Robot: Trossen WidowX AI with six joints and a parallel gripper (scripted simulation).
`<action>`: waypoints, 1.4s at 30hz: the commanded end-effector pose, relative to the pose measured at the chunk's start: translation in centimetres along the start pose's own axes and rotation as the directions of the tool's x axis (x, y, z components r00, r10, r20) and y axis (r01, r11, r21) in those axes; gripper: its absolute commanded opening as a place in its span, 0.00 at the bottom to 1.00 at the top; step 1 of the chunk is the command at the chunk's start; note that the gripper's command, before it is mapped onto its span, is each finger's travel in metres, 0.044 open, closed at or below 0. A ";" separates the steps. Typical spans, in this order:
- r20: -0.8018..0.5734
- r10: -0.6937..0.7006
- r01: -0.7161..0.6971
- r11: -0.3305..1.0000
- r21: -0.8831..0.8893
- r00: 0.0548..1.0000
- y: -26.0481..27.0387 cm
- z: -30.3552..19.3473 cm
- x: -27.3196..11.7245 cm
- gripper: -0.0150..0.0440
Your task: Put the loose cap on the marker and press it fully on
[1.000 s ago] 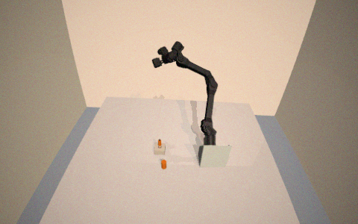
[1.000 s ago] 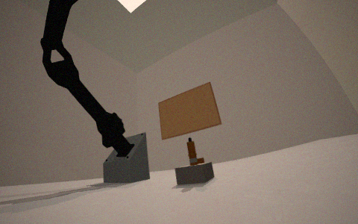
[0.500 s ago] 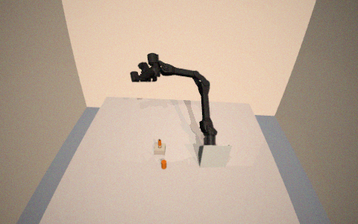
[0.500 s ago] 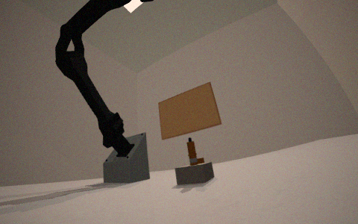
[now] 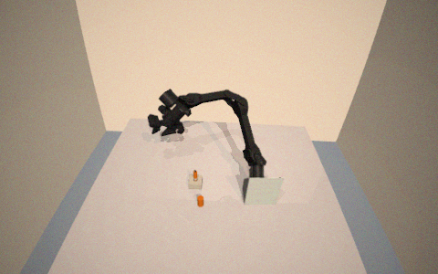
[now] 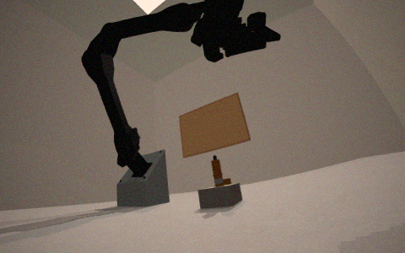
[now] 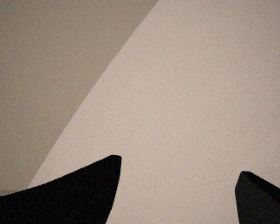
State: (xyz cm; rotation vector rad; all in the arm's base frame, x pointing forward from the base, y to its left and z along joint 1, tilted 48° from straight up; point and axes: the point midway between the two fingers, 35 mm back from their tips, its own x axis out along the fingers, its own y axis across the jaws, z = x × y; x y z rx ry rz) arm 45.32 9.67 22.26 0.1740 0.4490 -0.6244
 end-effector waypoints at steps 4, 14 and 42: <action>-0.212 -0.094 0.124 0.984 0.129 0.973 -0.5 -11.4 1.0 0.68; -0.361 -0.321 0.420 0.875 0.240 0.876 -5.0 -22.8 -0.3 0.68; -0.354 -0.538 0.640 0.701 0.316 0.765 -13.9 -30.7 0.2 0.68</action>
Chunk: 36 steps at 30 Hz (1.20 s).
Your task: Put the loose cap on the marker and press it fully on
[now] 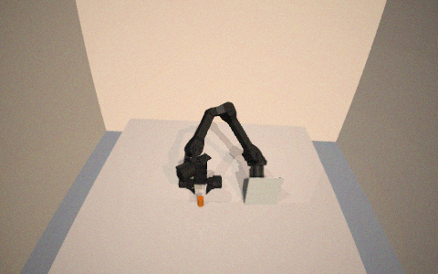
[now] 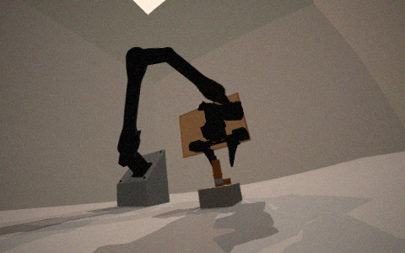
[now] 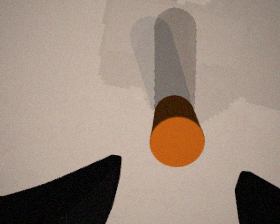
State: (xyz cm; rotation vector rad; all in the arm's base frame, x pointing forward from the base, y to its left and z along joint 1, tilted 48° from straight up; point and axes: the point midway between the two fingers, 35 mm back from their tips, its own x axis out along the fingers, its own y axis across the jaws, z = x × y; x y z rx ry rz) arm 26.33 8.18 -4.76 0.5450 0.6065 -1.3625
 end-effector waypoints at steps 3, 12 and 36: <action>0.008 -0.001 0.001 1.000 -0.004 1.000 -0.1 0.1 1.6 0.68; 0.007 0.000 0.000 1.000 -0.005 1.000 0.0 0.0 2.6 0.68; 0.010 0.000 0.000 1.000 -0.004 1.000 0.0 0.1 6.5 0.68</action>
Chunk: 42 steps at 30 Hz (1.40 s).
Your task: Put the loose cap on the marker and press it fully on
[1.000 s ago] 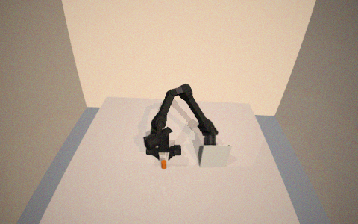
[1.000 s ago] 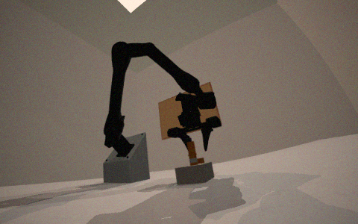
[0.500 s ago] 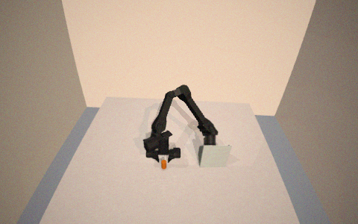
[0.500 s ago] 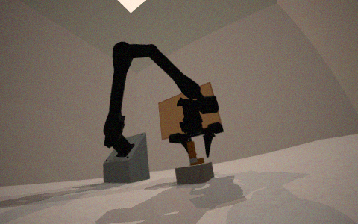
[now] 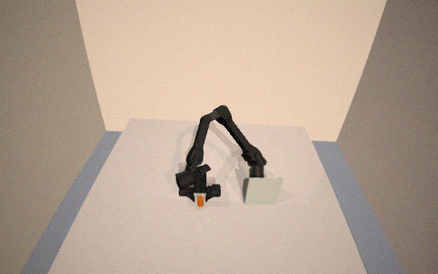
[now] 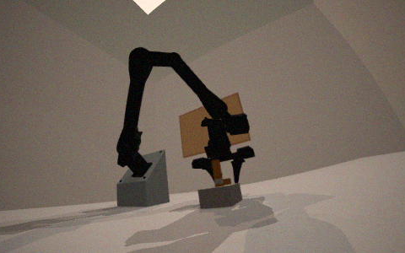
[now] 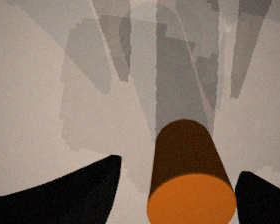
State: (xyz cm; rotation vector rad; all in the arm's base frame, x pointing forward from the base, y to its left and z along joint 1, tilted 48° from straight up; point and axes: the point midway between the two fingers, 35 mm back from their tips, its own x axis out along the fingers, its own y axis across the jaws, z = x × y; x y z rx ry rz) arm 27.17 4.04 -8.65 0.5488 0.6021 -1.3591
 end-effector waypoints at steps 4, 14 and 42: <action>0.010 -0.006 0.006 1.000 -0.008 1.000 -0.3 0.1 1.1 0.68; 0.009 -0.006 0.006 1.000 -0.008 1.000 -0.2 0.1 1.1 0.44; 0.007 -0.006 0.006 1.000 -0.008 1.000 -0.2 0.0 -5.0 0.25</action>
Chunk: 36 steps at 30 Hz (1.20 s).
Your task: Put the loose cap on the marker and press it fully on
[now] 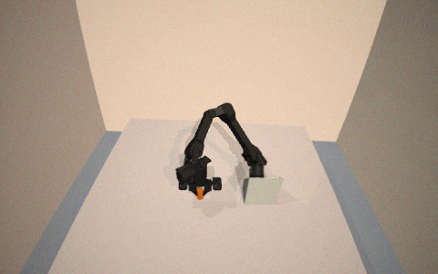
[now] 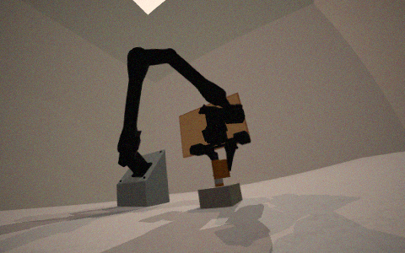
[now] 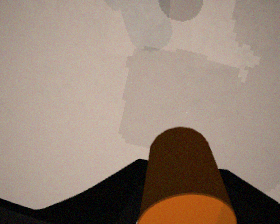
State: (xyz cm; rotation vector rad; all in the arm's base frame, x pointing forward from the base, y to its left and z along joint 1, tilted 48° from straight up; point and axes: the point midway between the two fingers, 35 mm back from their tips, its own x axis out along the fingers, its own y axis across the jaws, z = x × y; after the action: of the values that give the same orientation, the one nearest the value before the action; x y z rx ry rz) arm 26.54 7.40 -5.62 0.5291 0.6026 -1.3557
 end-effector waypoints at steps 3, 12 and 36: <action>-0.005 -0.006 0.006 1.000 0.006 1.000 0.4 1.0 -1.0 0.25; -0.006 -0.004 0.004 1.000 -0.004 1.000 1.6 4.4 -2.8 0.25; -0.001 -0.007 0.007 1.000 0.006 1.000 2.7 13.2 -6.6 0.25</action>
State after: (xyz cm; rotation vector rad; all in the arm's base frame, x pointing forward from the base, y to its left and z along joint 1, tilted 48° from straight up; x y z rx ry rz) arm 29.74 4.07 8.05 0.5384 0.6037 -1.3630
